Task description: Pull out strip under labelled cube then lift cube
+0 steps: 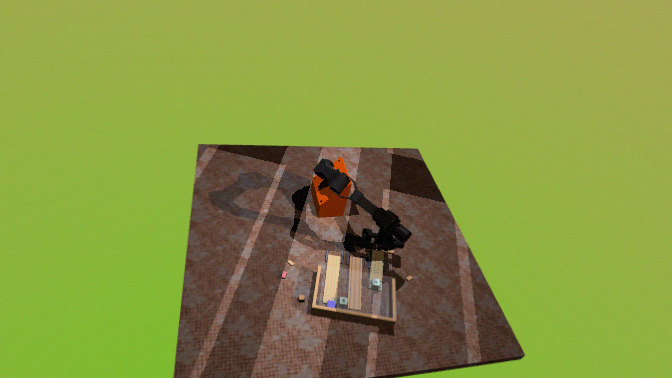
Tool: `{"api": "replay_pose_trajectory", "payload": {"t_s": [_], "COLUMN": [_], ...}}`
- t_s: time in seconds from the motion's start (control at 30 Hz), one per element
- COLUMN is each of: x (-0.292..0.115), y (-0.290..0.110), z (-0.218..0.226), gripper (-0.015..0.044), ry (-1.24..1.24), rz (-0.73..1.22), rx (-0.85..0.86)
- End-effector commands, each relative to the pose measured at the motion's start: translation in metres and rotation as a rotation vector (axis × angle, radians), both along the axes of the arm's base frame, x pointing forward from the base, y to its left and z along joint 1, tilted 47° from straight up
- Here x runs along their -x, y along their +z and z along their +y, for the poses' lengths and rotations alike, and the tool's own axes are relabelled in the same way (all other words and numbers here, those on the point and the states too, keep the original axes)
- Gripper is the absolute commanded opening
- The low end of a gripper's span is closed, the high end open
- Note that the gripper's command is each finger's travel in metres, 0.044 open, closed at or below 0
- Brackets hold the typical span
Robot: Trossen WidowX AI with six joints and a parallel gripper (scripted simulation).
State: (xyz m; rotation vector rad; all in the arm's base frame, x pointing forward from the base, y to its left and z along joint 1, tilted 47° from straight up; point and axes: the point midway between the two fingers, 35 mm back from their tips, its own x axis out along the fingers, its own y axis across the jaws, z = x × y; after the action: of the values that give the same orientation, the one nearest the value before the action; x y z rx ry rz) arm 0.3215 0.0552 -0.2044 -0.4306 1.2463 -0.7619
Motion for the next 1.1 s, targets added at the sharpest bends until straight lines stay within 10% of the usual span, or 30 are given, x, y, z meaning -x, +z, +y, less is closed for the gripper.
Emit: {"api": "replay_pose_trajectory", "payload": {"t_s": [0.0, 1.07], "x": [0.012, 0.061], "y": [-0.005, -0.018], "z": [-0.003, 0.003], "gripper": [0.0000, 0.0000], "ry": [-0.014, -0.014], "rz": [0.018, 0.020], "rx": [-0.003, -0.005]}}
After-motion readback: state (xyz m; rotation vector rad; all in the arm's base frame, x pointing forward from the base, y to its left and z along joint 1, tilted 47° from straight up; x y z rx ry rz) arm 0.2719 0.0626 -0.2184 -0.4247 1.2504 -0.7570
